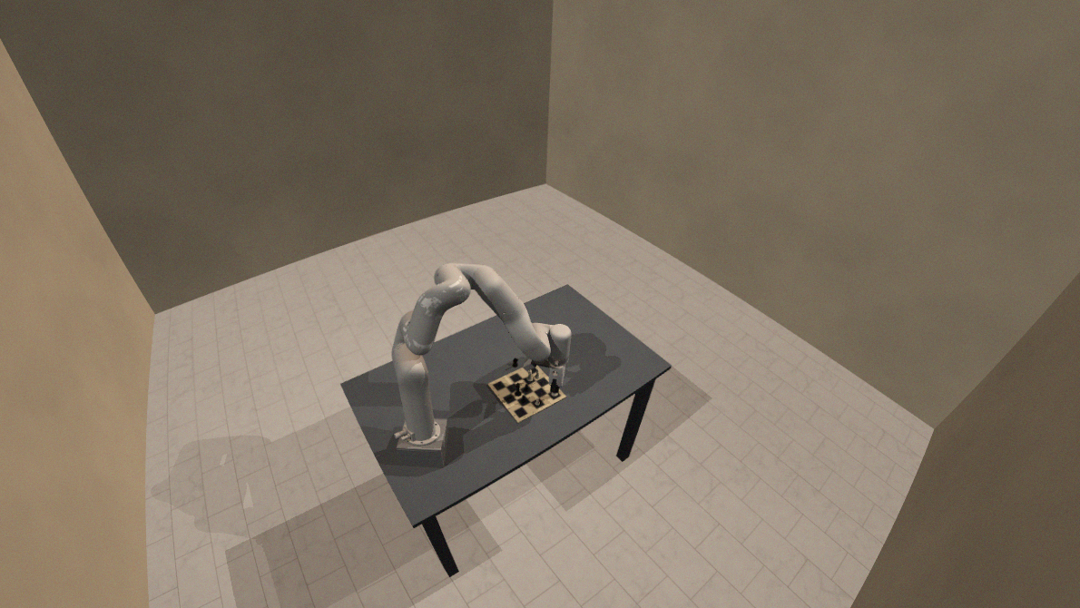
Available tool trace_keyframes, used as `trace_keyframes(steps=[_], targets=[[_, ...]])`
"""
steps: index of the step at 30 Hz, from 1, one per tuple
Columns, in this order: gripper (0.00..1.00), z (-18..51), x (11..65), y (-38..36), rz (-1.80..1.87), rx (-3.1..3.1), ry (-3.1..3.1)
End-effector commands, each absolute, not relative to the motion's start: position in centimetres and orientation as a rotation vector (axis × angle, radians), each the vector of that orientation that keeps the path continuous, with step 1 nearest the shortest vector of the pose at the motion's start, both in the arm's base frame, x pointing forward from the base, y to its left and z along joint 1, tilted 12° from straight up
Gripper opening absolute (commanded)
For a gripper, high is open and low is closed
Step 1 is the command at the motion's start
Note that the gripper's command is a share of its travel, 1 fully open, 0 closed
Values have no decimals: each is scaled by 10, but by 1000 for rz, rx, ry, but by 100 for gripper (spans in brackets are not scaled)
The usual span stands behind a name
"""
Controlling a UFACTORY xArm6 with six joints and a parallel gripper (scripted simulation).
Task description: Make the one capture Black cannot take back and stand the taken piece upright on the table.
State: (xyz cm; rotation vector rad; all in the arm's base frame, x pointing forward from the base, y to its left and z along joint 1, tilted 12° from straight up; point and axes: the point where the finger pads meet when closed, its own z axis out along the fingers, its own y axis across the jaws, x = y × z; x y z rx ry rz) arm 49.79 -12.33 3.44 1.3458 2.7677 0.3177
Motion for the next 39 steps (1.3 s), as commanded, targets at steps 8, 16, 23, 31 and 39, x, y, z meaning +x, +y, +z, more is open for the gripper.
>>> trace_keyframes(steps=[8,16,23,31,39], targets=[[0,36,499,-124,318,1344,2764],[0,33,500,-123,318,1344,2764],[0,33,500,-123,318,1344,2764],[0,32,500,-123,318,1344,2764],[0,32,500,-123,318,1344,2764]])
